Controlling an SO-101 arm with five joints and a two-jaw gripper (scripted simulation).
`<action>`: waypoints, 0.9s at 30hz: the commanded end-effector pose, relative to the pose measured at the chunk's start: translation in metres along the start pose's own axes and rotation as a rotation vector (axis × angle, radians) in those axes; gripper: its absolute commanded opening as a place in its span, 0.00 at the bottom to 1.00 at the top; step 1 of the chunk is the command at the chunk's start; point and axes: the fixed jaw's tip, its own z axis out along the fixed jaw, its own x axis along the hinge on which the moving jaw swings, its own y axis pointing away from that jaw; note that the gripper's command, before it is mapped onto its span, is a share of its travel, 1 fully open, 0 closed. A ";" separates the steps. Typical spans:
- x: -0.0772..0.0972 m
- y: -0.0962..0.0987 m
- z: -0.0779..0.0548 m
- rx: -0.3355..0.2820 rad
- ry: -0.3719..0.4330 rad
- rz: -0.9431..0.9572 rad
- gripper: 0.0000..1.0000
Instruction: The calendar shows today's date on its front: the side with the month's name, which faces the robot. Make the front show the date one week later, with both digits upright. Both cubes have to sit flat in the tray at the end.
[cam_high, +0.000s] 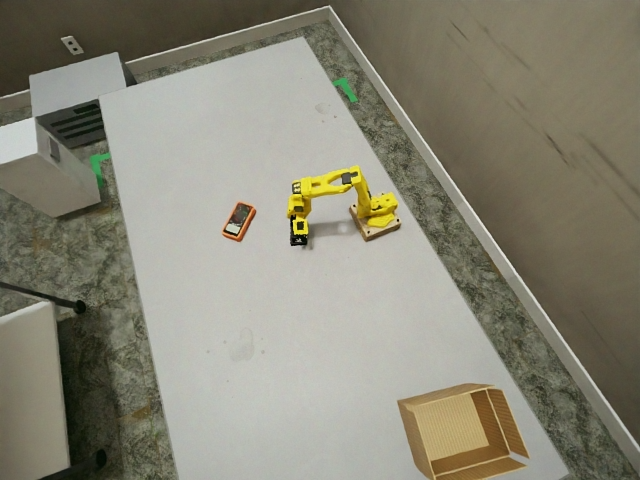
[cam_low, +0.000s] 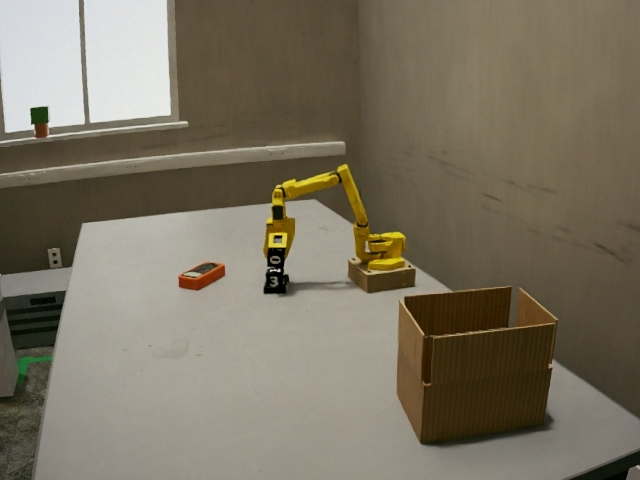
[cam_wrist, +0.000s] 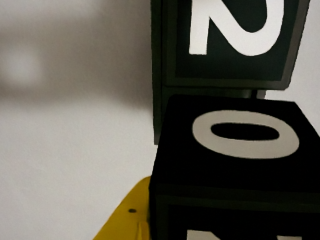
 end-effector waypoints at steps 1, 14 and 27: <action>-0.002 0.000 -0.001 0.015 -0.002 -0.005 0.00; -0.002 0.000 0.003 0.015 -0.002 -0.003 0.00; -0.002 0.001 0.009 0.014 -0.002 0.001 0.00</action>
